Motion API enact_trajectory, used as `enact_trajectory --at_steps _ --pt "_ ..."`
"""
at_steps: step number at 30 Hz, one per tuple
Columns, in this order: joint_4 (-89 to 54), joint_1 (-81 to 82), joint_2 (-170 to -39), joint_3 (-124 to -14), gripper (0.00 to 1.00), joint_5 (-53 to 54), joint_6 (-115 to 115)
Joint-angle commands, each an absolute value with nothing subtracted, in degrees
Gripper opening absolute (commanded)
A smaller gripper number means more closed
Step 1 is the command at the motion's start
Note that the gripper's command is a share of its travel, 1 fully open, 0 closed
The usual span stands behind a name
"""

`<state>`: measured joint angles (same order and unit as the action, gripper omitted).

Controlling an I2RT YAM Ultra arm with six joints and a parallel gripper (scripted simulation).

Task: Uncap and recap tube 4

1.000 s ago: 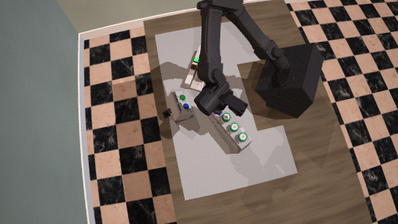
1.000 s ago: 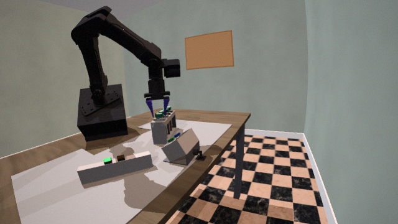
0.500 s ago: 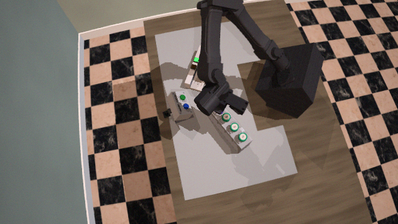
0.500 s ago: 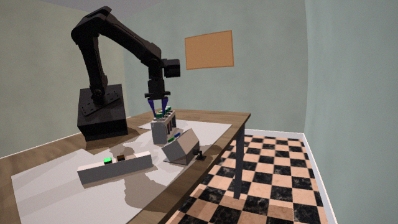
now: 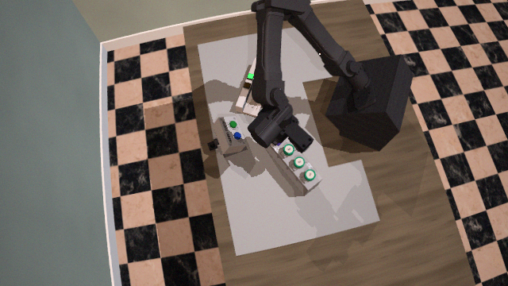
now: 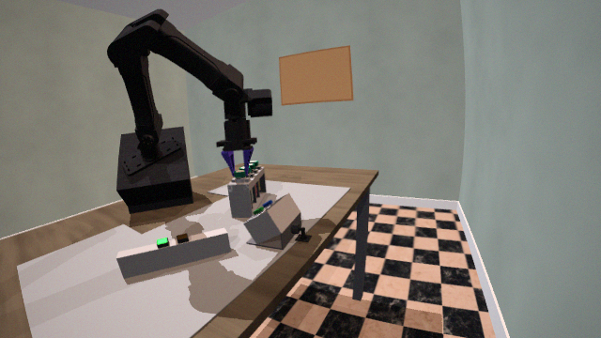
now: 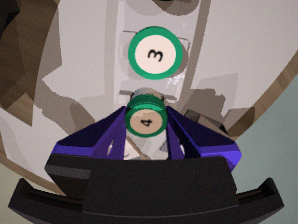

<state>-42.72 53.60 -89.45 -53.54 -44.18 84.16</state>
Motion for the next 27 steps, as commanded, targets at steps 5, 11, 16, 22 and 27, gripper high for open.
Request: enact_trajectory --at_steps 5,11,16,22,27 --pt "-42.6 54.0 -89.1 -53.6 0.00 -44.1 60.0" --pt "-42.6 54.0 -89.1 -53.6 0.00 -44.1 48.5" --pt "-42.5 53.9 -89.1 -53.6 0.00 -44.1 34.2" --pt "-42.4 53.9 -89.1 -53.5 0.00 -44.1 17.0" --pt "-42.4 53.9 -89.1 -53.5 0.00 -44.1 5.6"
